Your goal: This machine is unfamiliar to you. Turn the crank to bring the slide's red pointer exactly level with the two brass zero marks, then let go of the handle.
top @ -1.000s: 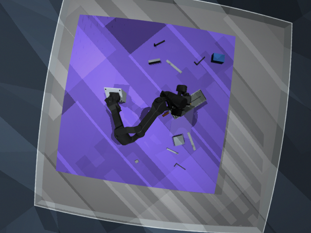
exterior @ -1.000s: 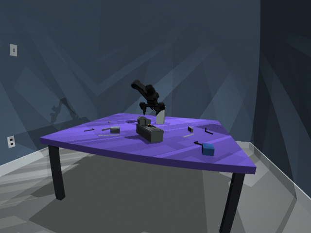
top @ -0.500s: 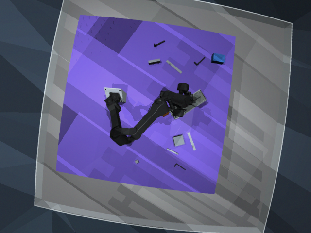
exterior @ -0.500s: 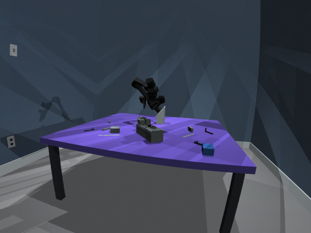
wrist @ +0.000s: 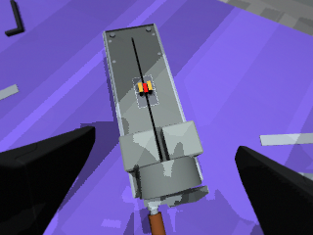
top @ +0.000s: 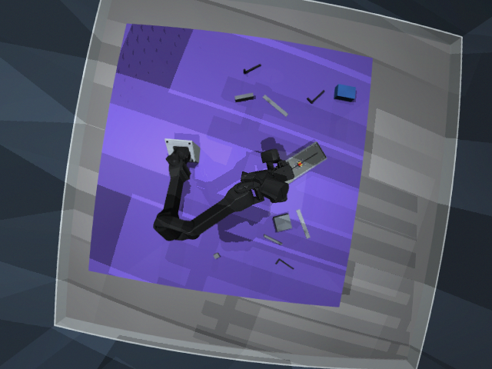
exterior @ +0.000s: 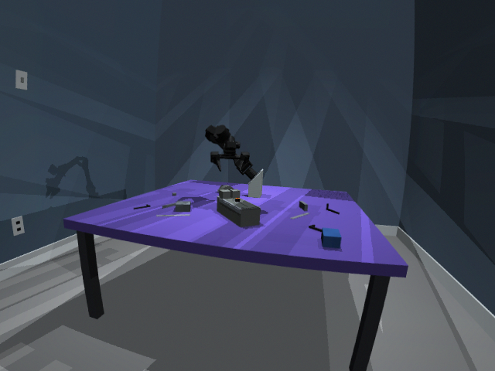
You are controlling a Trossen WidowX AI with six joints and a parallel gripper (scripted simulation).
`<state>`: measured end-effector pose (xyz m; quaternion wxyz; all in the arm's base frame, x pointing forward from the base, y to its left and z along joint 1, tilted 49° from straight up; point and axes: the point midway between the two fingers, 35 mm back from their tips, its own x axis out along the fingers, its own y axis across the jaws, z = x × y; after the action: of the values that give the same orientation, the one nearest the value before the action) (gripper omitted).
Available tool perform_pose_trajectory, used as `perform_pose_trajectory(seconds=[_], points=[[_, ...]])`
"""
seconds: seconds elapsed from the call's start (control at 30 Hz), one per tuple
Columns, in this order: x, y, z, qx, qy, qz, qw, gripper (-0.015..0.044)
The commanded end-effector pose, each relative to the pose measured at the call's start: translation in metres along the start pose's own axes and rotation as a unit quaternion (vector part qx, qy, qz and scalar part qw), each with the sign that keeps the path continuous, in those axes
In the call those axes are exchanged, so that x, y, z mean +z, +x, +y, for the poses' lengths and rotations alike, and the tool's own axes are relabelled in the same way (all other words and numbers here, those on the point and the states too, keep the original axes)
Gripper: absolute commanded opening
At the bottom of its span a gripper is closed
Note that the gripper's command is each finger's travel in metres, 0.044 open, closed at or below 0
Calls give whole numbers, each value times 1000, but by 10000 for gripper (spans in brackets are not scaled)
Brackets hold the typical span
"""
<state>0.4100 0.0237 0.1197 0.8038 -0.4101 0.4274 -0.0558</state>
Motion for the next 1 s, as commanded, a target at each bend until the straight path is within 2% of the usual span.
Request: perform_pose_trajectory(seconds=[0.0, 0.27, 0.53, 0.97], points=[[-18, -12, -5, 40, -49, -2, 998, 440], [-48, -40, -13, 106, -131, -23, 985, 440], [-51, -43, -13, 111, -138, -26, 984, 440], [-89, 5, -16, 112, -138, -25, 984, 440]])
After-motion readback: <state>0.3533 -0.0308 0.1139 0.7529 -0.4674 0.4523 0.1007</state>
